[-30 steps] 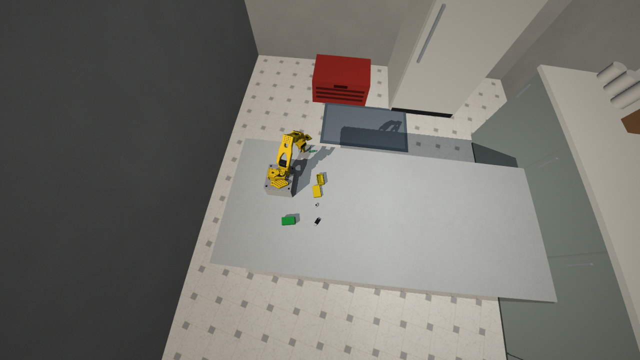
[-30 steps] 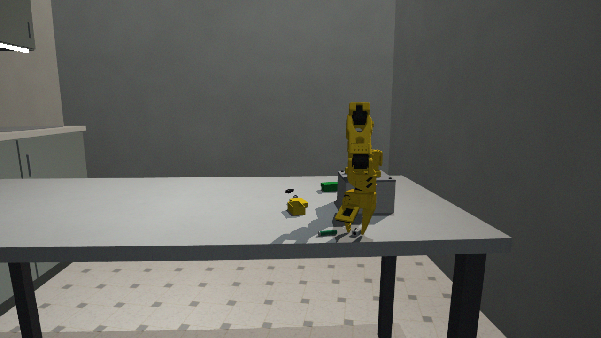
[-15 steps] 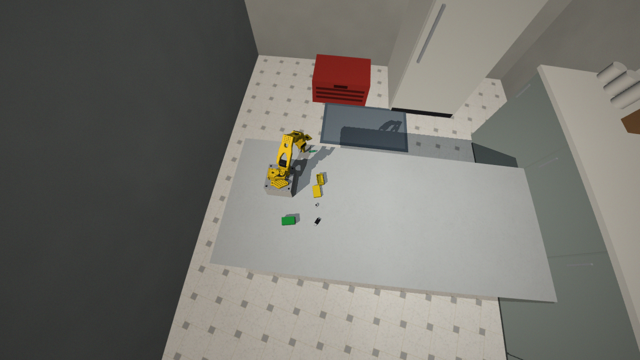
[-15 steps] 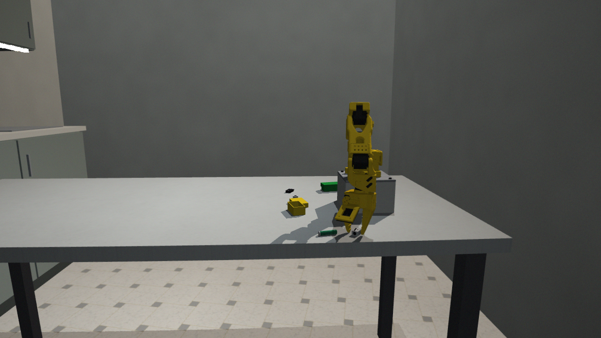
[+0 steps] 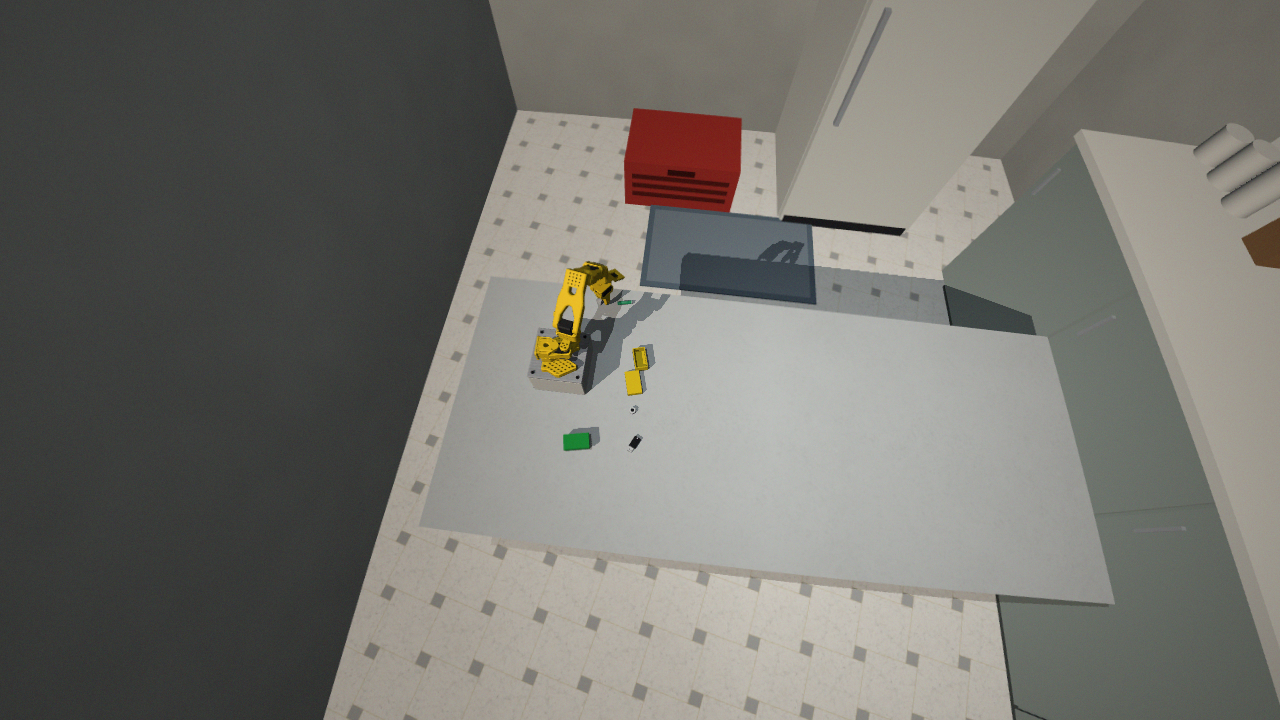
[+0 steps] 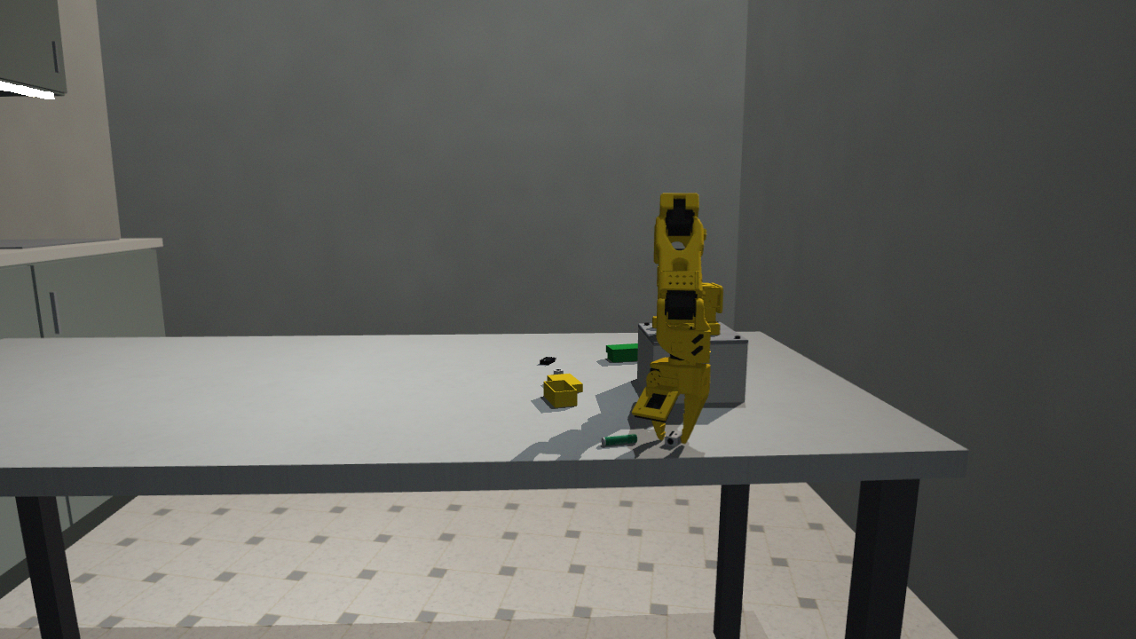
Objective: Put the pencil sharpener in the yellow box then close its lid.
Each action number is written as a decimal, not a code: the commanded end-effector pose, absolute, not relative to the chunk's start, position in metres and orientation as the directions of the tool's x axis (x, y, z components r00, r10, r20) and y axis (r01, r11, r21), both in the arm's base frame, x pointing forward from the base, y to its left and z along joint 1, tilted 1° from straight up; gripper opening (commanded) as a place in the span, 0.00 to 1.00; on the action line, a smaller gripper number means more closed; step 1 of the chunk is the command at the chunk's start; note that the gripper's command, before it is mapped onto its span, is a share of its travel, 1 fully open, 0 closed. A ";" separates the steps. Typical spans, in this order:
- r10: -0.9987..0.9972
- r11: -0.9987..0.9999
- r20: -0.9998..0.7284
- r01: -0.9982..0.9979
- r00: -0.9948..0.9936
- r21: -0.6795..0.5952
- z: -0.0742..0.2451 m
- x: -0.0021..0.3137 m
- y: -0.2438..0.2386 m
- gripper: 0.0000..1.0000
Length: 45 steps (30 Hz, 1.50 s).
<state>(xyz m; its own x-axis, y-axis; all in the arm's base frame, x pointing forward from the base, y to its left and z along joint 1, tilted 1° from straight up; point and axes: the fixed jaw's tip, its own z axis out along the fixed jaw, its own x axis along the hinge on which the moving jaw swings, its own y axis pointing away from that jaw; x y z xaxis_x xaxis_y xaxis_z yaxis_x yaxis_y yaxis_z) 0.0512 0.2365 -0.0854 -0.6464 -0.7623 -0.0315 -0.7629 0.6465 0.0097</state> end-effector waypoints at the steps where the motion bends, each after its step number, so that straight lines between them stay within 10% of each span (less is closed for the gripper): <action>1: -0.765 0.645 -0.003 -0.765 -0.645 0.002 -0.091 0.049 0.230 0.13; 45: -0.765 0.645 -0.003 -0.765 -0.645 0.002 -0.089 0.049 0.230 0.06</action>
<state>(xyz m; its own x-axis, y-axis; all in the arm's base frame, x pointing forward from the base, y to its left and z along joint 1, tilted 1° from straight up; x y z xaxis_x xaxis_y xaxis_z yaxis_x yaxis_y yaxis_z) 0.0501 0.2353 -0.0864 -0.6458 -0.7631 -0.0243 -0.7634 0.6458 0.0100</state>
